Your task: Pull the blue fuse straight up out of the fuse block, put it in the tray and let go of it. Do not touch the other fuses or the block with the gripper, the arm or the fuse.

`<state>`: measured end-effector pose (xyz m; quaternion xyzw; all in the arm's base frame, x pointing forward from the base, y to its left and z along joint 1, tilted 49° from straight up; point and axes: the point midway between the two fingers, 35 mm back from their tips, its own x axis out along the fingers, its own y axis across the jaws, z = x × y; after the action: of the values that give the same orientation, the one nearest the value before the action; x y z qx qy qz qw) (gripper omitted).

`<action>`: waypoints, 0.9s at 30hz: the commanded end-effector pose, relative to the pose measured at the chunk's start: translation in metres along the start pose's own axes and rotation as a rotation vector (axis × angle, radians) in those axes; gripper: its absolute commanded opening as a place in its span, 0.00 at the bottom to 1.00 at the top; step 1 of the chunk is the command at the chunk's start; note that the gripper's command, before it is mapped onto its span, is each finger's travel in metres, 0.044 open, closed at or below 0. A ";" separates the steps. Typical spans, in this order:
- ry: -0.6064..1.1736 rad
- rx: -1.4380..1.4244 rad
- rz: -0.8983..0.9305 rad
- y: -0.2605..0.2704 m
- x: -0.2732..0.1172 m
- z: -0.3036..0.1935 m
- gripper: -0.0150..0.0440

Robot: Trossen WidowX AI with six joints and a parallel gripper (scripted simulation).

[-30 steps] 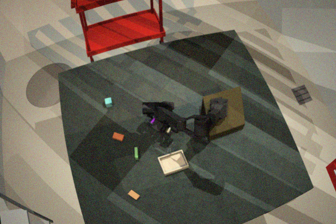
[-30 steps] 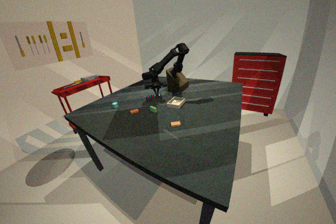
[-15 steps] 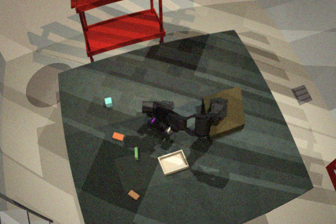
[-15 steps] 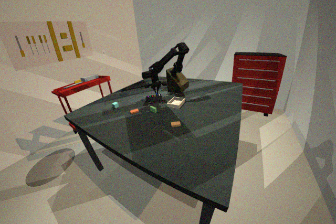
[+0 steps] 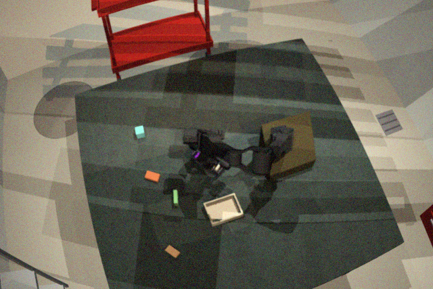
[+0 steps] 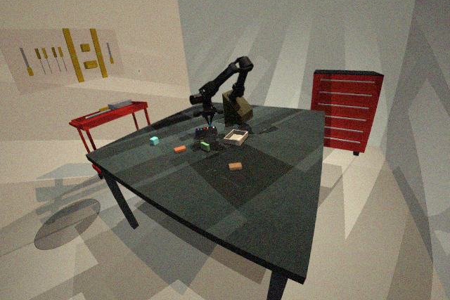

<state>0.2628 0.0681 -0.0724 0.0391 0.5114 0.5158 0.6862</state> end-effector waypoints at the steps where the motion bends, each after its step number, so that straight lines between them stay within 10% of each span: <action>1: 0.005 -0.005 -0.002 0.000 -0.002 0.000 0.25; 27: 0.004 -0.004 -0.002 0.000 -0.025 0.000 0.25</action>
<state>0.2624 0.0526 -0.0588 0.0413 0.5127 0.5157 0.6852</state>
